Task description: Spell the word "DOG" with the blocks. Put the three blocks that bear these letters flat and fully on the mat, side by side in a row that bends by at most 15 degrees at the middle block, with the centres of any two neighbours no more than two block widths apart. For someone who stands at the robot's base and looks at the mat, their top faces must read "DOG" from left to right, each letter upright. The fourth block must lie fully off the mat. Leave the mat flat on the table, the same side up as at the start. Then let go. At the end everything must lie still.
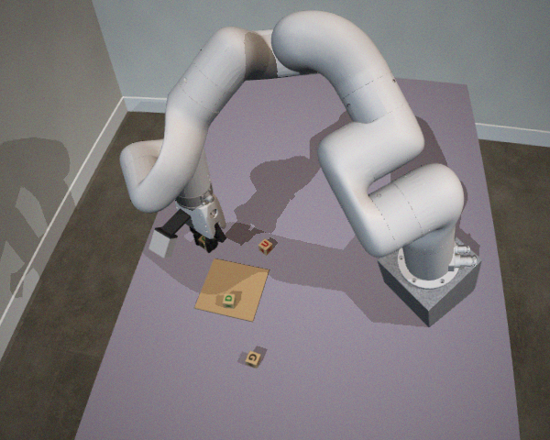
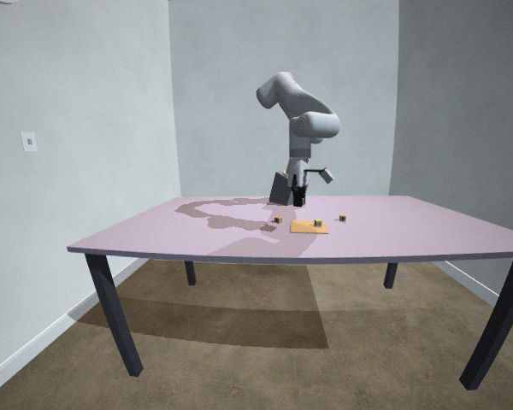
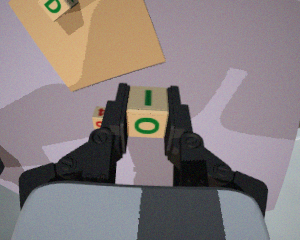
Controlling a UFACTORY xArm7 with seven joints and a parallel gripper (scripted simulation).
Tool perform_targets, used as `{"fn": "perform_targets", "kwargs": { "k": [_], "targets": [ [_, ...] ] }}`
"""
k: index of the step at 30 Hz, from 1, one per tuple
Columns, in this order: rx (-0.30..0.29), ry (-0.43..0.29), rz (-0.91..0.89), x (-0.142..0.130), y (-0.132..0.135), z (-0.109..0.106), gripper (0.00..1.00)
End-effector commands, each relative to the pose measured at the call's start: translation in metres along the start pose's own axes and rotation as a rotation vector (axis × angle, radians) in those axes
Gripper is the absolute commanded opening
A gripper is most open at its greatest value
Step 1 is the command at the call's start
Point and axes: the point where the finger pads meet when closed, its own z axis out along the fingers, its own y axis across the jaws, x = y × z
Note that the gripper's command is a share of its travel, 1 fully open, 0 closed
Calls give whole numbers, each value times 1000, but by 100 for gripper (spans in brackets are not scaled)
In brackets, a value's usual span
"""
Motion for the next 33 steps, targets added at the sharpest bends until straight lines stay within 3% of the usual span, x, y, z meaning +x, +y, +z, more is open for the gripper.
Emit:
{"fn": "perform_targets", "kwargs": {
  "k": [1,14,33],
  "targets": [
    [-9,5,-104,5,-12,-2,21],
    [-3,-3,-546,14,-71,0,21],
    [-2,-2,-557,14,-72,4,21]
  ]
}}
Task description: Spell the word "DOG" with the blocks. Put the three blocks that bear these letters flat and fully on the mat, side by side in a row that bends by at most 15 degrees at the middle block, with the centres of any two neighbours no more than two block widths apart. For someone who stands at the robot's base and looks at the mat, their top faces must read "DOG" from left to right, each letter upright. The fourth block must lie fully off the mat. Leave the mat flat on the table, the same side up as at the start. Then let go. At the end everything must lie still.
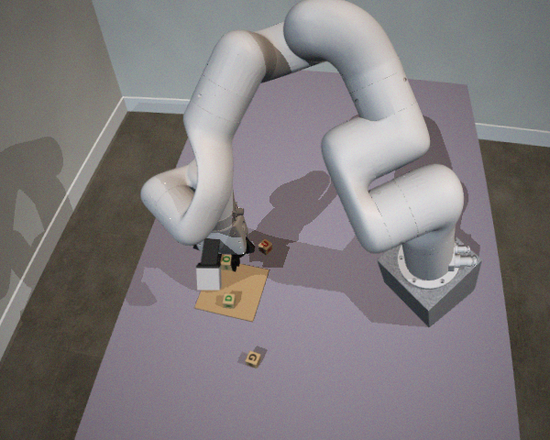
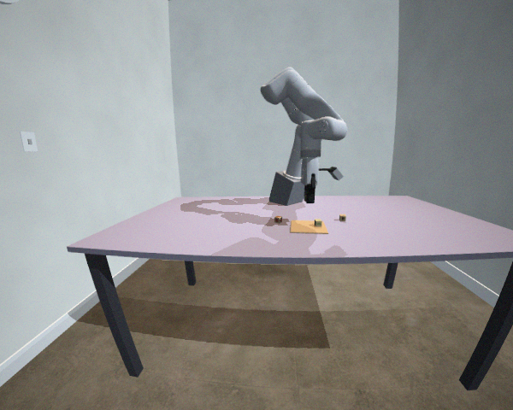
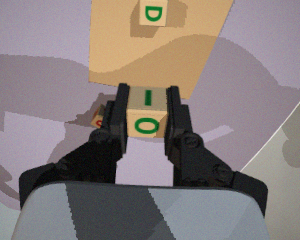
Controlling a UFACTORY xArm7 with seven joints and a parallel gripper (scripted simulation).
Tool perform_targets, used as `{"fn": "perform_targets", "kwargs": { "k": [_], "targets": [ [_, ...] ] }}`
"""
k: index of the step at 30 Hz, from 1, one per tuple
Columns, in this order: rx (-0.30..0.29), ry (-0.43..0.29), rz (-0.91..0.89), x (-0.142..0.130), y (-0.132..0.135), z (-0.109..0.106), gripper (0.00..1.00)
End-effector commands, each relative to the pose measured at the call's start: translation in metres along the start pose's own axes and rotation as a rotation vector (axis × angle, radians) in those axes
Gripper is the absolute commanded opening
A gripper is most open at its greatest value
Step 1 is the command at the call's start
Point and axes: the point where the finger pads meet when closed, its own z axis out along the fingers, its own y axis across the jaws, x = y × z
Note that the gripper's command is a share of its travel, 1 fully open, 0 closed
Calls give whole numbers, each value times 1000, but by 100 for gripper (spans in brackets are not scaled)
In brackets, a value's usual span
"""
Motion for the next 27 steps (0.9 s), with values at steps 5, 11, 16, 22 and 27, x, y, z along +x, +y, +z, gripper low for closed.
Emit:
{"fn": "perform_targets", "kwargs": {
  "k": [5,11,16,22,27],
  "targets": [
    [-2,1,1,0,1,8,21],
    [-2,1,1,1,1,31,21],
    [-2,1,1,1,1,55,21],
    [-2,1,1,1,2,73,21],
    [-2,1,1,1,2,88,21]
  ]
}}
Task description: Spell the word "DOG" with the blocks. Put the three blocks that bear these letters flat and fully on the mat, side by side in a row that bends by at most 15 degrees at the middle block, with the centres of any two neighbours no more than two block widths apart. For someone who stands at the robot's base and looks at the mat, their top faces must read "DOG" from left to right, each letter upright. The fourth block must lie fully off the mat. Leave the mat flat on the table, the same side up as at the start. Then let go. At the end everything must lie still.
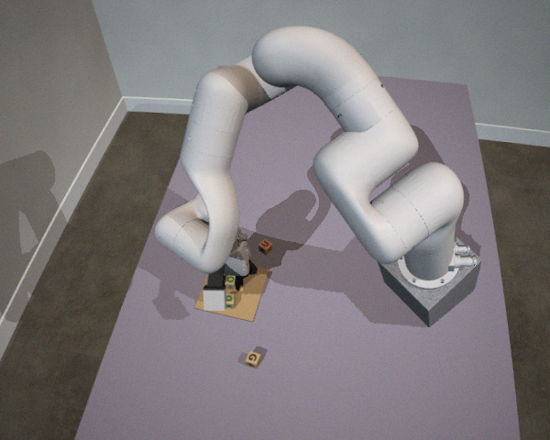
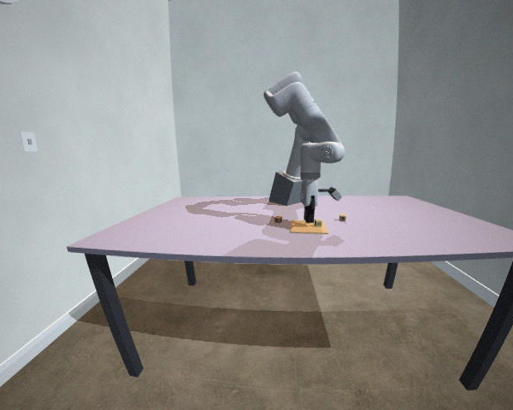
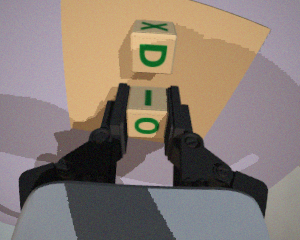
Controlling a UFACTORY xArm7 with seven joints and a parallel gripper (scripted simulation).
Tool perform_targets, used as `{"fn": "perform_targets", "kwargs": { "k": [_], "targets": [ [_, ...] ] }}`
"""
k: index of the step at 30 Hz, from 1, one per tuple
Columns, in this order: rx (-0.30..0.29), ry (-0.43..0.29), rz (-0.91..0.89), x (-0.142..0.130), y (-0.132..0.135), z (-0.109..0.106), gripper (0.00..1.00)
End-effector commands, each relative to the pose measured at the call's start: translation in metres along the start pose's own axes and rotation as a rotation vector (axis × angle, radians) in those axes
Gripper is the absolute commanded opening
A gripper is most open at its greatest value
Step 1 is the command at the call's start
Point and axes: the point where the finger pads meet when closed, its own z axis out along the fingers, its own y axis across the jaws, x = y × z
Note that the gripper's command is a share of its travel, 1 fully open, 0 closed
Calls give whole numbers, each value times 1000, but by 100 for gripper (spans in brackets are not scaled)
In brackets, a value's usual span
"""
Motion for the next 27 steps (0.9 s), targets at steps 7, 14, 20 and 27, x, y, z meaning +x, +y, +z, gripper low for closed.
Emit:
{"fn": "perform_targets", "kwargs": {
  "k": [7,14,20,27],
  "targets": [
    [-5,-3,1,0,2,13,21],
    [-5,-3,1,0,2,13,21],
    [-5,-3,1,0,2,13,21],
    [-5,-3,1,0,2,13,21]
  ]
}}
